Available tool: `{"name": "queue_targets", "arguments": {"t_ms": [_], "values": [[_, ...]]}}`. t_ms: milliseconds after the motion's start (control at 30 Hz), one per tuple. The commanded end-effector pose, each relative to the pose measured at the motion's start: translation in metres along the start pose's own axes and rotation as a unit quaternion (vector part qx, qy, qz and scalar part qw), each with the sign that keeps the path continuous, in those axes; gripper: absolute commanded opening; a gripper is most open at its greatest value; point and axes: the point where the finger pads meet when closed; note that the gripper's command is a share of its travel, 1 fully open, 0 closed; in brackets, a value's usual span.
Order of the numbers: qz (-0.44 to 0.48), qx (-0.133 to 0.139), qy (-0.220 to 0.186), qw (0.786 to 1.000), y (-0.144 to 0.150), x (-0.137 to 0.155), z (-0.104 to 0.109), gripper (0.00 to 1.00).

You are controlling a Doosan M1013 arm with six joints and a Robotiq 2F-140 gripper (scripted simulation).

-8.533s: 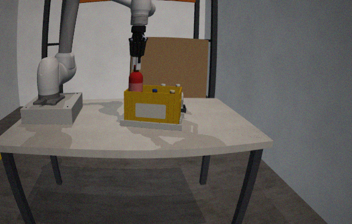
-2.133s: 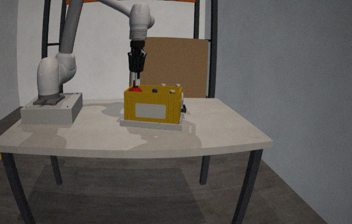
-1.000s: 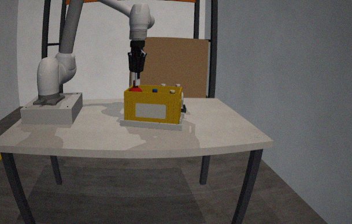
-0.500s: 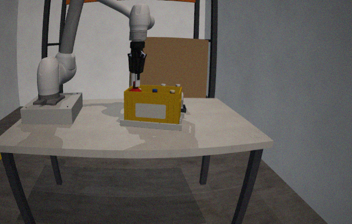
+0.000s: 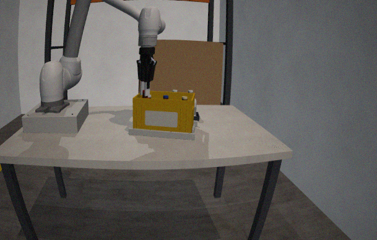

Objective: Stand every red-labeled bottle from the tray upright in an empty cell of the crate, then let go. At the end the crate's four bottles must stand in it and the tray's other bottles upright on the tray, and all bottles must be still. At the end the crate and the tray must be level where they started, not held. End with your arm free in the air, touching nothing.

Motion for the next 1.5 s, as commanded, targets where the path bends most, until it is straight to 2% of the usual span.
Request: {"name": "queue_targets", "arguments": {"t_ms": [0, 667, 1467], "values": [[0.0, 0.0, 0.0, 1.0, 0.0, 0.0, -0.003, 0.0], [0.0, 0.0, 0.0, 1.0, 0.0, 0.0, -0.019, 0.0], [0.0, 0.0, 0.0, 1.0, 0.0, 0.0, -0.02, 0.0]]}}
Point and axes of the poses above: the point where the finger pads meet when closed, its own z axis back along the fingers, its own y axis across the jaws, x = y × z, and after that the axes turned 14 degrees about z, right-handed
